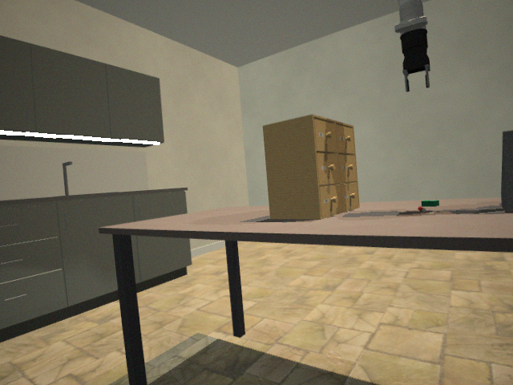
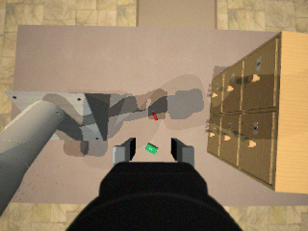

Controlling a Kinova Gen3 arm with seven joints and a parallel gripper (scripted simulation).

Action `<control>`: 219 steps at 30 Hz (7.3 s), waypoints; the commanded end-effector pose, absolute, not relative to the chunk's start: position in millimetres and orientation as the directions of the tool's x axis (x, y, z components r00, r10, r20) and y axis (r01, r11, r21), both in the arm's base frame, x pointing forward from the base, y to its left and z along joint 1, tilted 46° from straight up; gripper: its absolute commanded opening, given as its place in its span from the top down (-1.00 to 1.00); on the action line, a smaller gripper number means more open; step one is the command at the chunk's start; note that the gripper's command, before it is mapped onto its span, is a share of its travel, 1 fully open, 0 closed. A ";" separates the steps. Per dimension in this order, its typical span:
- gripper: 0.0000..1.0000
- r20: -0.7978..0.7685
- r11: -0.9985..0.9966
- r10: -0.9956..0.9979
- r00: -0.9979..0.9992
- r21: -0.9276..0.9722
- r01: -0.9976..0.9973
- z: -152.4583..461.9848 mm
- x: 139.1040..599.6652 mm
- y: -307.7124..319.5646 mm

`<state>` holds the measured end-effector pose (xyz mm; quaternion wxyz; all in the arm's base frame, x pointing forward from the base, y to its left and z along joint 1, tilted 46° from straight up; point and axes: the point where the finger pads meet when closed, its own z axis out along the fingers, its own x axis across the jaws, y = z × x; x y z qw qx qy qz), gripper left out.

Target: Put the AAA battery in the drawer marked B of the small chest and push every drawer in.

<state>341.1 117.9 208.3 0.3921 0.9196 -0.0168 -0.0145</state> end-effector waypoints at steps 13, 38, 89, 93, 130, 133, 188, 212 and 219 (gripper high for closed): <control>-1.00 -0.012 -0.697 -0.051 0.999 0.717 -0.027 205.8 340.5 120.9; -1.00 0.169 -0.661 -0.227 0.959 0.697 -0.280 184.5 356.5 102.6; -1.00 0.712 -0.018 -0.699 0.071 0.081 -0.997 85.2 432.1 31.0; -1.00 0.715 0.023 -0.699 0.012 0.039 -0.999 80.4 435.7 27.4; -1.00 0.715 0.097 -0.692 -0.096 -0.039 -0.994 71.2 441.1 20.8; -1.00 0.715 0.097 -0.692 -0.098 -0.041 -0.994 70.9 440.2 19.9; -1.00 0.716 -0.146 -0.691 -0.097 -0.269 -0.952 34.9 476.7 -22.9; -1.00 0.717 -0.266 -0.690 -0.097 -0.376 -0.888 16.6 495.6 -45.2; -1.00 0.716 -0.279 -0.691 -0.096 -0.387 -0.879 14.2 497.8 -47.5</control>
